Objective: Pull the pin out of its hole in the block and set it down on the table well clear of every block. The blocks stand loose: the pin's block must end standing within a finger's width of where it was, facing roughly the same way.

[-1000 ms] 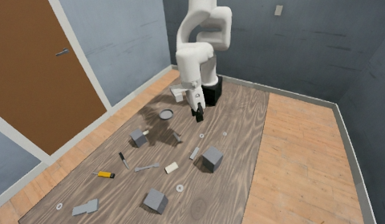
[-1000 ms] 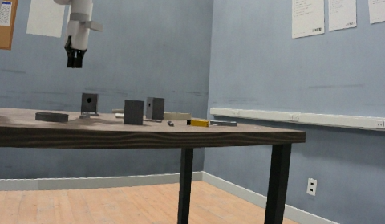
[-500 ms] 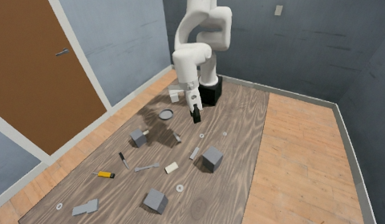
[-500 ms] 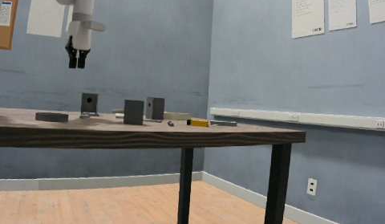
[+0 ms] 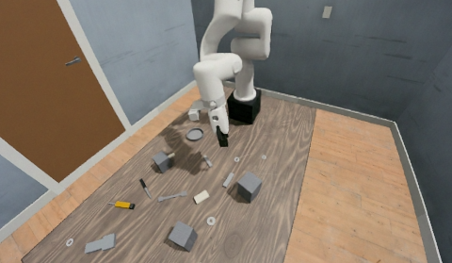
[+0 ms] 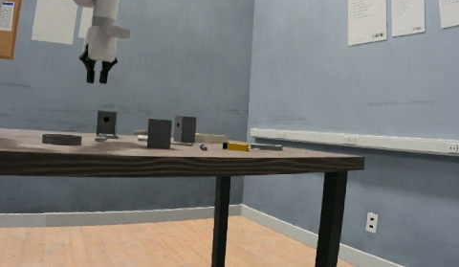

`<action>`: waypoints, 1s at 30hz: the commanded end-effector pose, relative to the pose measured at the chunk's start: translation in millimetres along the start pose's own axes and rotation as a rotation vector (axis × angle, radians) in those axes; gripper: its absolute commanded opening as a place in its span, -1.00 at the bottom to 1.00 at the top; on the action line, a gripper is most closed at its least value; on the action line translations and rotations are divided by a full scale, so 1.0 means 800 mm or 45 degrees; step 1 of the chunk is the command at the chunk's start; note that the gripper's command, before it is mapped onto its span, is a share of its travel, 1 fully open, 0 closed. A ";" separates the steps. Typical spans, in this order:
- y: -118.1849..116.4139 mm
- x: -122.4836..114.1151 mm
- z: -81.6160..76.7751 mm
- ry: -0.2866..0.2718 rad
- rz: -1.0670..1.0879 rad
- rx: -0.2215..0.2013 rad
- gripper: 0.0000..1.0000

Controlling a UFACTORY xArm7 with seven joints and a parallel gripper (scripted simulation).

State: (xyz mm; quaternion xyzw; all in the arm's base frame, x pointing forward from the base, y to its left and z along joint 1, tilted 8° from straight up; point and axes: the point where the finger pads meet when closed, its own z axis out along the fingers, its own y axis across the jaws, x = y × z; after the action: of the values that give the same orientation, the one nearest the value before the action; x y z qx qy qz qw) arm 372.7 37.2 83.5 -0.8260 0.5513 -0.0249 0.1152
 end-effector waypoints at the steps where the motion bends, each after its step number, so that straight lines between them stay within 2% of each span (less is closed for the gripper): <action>1: -0.006 0.022 0.003 -0.004 0.274 -0.010 -0.06; 7: -0.007 0.041 0.006 -0.007 0.481 -0.016 -0.06; 19: -0.005 0.110 0.014 0.009 1.135 -0.028 -0.06; 21: -0.005 0.110 0.014 0.009 1.135 -0.028 -0.06; 30: 0.004 0.169 0.017 0.050 1.662 -0.022 -0.06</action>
State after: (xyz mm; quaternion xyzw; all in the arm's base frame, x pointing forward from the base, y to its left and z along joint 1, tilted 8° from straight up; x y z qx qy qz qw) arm 414.6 -58.5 62.0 -0.4291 0.8953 0.0400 0.1129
